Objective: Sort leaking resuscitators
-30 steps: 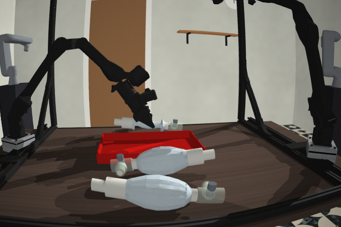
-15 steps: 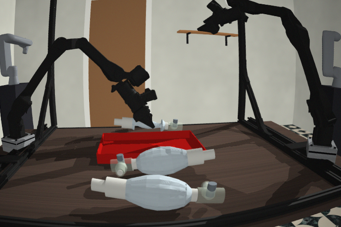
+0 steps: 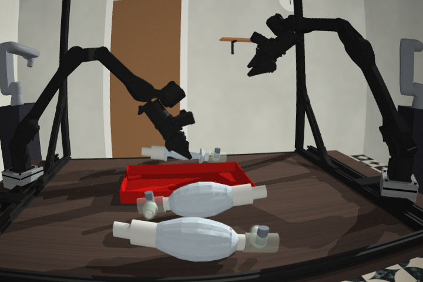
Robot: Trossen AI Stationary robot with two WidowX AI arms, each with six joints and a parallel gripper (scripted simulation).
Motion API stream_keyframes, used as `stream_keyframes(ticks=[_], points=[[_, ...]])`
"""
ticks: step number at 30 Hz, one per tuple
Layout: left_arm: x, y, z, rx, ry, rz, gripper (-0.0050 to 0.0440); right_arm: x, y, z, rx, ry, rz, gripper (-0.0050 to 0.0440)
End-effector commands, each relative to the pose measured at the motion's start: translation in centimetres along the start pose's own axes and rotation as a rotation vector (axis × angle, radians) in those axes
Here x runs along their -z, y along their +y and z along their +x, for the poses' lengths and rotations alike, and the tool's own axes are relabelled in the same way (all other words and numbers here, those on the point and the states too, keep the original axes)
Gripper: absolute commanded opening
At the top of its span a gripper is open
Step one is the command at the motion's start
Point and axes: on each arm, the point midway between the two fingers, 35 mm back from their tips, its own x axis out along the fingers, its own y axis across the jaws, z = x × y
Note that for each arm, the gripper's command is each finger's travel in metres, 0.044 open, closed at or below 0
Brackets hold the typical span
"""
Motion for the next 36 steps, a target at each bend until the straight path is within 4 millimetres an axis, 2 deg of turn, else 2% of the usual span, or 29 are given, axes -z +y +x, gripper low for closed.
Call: stream_keyframes(ticks=[1, 6, 16, 22, 23, 25, 28, 36], points=[[1.8, 1.7, 1.7, -0.095, 0.043, 0.003, 0.044, 0.0, 0.0, 0.0, 0.0, 0.0, 0.0, 0.0], [2.3, 2.0, 2.1, -0.111, 0.052, 0.009, 0.044, 0.0, 0.0, 0.0, 0.0, 0.0, 0.0, 0.0], [7.8, 8.7, 5.2, -0.46, 0.175, 0.049, 0.044, 0.0, 0.0, 0.0, 0.0, 0.0, 0.0, 0.0], [7.8, 8.7, 5.2, -0.46, 0.175, 0.049, 0.044, 0.0, 0.0, 0.0, 0.0, 0.0, 0.0, 0.0], [7.6, 8.4, 5.1, -0.442, 0.173, 0.049, 0.044, -4.1, 0.0, -5.7, 0.0, 0.0, 0.0, 0.0], [7.6, 8.4, 5.1, -0.442, 0.173, 0.049, 0.044, -4.3, -0.1, -6.3, 0.0, 0.0, 0.0, 0.0], [7.6, 8.4, 5.1, -0.442, 0.173, 0.049, 0.044, -6.2, 0.0, -8.6, 0.0, 0.0, 0.0, 0.0], [7.6, 8.4, 5.1, -0.442, 0.173, 0.049, 0.044, -6.2, 0.0, -8.6, 0.0, 0.0, 0.0, 0.0]])
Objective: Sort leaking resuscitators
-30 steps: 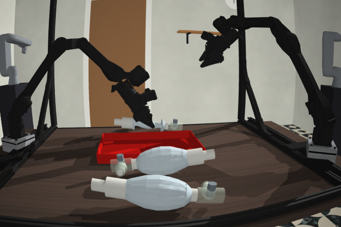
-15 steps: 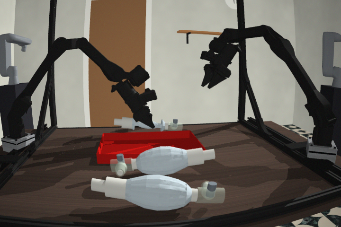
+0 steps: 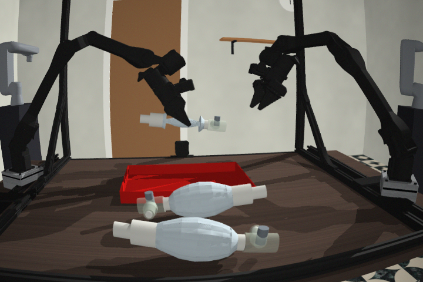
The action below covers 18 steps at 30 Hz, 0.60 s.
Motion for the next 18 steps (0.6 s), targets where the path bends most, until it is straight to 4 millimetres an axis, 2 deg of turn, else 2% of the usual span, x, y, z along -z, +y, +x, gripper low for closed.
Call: stream_keyframes(ticks=[1, 3, 9, 14, 18], points=[[0.0, 0.0, 0.0, 0.001, 0.0, 0.001, 0.044, -0.4, 0.0, -0.3, -0.001, -0.008, 0.002, 0.0], [0.0, 0.0, 0.0, 0.001, 0.0, 0.001, 0.044, -0.4, 0.0, -0.3, -0.001, -0.008, 0.002, 0.0], [0.0, 0.0, 0.0, 0.0, 0.0, 0.0, 0.044, 2.3, -2.9, -8.3, -0.017, -0.047, 0.012, 0.0], [0.0, 0.0, 0.0, 0.0, 0.0, 0.0, 0.044, 6.0, -5.6, -13.7, -0.032, -0.089, 0.022, 0.0], [0.0, 0.0, 0.0, 0.0, 0.0, 0.0, 0.044, 6.0, -5.6, -13.7, -0.032, -0.089, 0.022, 0.0]])
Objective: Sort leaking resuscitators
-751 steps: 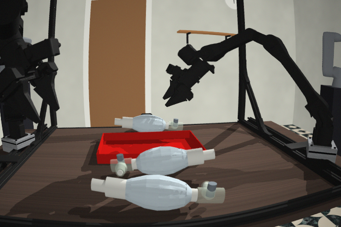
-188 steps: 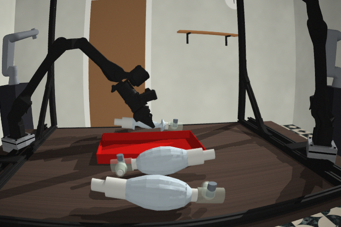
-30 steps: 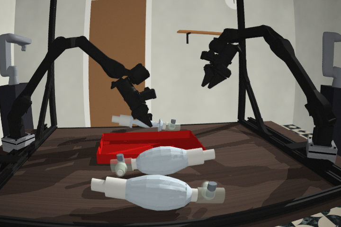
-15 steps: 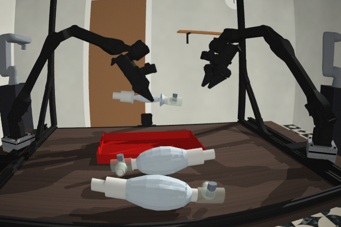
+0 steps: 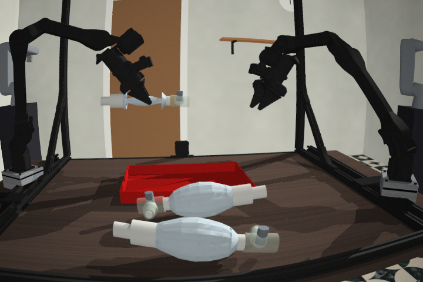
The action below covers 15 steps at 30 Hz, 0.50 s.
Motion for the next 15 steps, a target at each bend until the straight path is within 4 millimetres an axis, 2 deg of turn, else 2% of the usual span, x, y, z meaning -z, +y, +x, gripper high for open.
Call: stream_keyframes(ticks=[1, 2, 4, 9, 13, 15], points=[[0.0, 0.0, 0.0, 0.0, 0.0, 0.0, 0.044, 0.6, -0.5, -1.0, -0.005, -0.013, 0.003, 0.0], [0.0, 0.0, 0.0, 0.0, 0.0, 0.0, 0.044, 0.6, -0.5, -1.0, -0.005, -0.013, 0.003, 0.0], [0.0, 0.0, 0.0, 0.0, 0.0, 0.0, 0.044, 1.8, -1.3, -2.5, -0.009, -0.027, 0.007, 0.0], [0.0, 0.0, 0.0, 0.0, 0.0, 0.0, 0.044, 6.8, -3.9, -5.9, -0.024, -0.068, 0.017, 0.0], [0.0, 0.0, 0.0, 0.0, 0.0, 0.0, 0.044, 11.2, -5.8, -7.3, -0.036, -0.101, 0.025, 0.0], [0.0, 0.0, 0.0, 0.0, 0.0, 0.0, 0.044, 11.2, -5.8, -7.3, -0.036, -0.101, 0.025, 0.0]])
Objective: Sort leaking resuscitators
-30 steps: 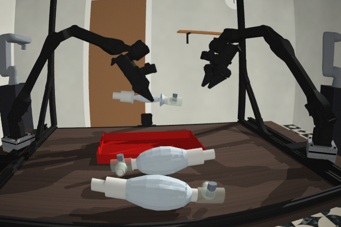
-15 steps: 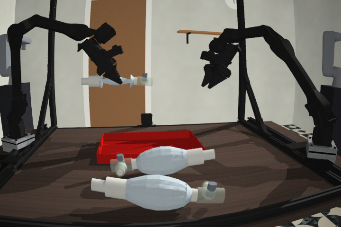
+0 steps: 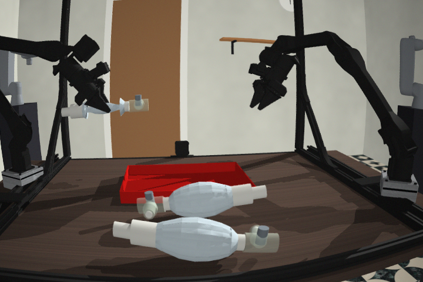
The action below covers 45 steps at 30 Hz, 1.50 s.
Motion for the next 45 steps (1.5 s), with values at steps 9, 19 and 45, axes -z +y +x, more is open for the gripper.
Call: stream_keyframes(ticks=[9, 19, 45], points=[[0.0, 0.0, 0.0, 0.0, 0.0, 0.0, 0.044, -3.7, -0.1, 2.6, 0.018, 0.028, -0.014, 0.0], [0.0, 0.0, 0.0, 0.0, 0.0, 0.0, 0.044, -8.6, -0.8, 8.6, 0.039, 0.082, -0.028, 0.0], [0.0, 0.0, 0.0, 0.0, 0.0, 0.0, 0.044, -5.7, -4.9, 26.1, 0.063, 0.178, -0.033, 0.0]])
